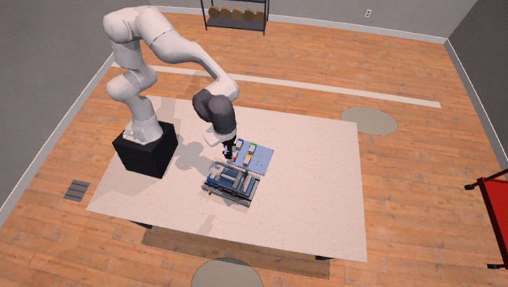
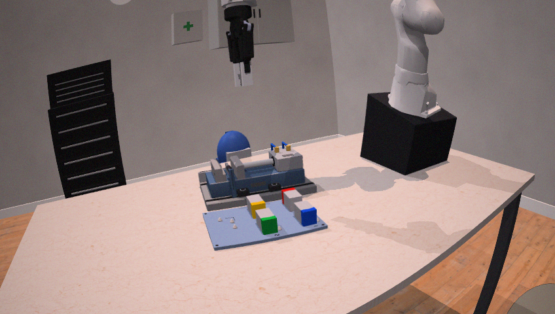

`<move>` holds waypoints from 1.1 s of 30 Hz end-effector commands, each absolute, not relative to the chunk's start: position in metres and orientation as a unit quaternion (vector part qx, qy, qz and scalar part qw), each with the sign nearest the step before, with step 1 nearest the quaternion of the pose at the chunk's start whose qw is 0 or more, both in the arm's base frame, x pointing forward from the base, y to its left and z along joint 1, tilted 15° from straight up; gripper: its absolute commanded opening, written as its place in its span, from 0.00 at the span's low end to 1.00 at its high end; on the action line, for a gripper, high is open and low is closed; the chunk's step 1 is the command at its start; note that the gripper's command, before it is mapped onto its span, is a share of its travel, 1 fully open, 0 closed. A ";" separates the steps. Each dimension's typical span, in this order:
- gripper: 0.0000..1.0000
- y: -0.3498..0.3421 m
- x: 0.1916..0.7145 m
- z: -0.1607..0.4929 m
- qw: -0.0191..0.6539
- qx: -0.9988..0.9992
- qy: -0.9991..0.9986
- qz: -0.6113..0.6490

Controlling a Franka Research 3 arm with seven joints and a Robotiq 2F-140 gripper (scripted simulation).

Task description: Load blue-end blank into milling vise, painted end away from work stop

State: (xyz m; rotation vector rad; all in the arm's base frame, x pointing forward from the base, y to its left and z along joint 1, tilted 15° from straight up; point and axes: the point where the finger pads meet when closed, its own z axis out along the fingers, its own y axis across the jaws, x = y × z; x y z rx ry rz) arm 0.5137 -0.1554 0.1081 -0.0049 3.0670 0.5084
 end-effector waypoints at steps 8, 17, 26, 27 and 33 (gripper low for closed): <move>0.25 -0.155 0.514 0.108 0.016 -0.002 0.986 0.163; 0.25 -0.155 0.514 0.108 0.016 -0.002 0.986 0.163; 1.00 -0.155 0.514 0.108 0.016 -0.002 0.986 0.163; 1.00 -0.155 0.514 0.108 0.016 -0.002 0.986 0.163; 1.00 -0.155 0.514 0.108 0.016 -0.002 0.986 0.163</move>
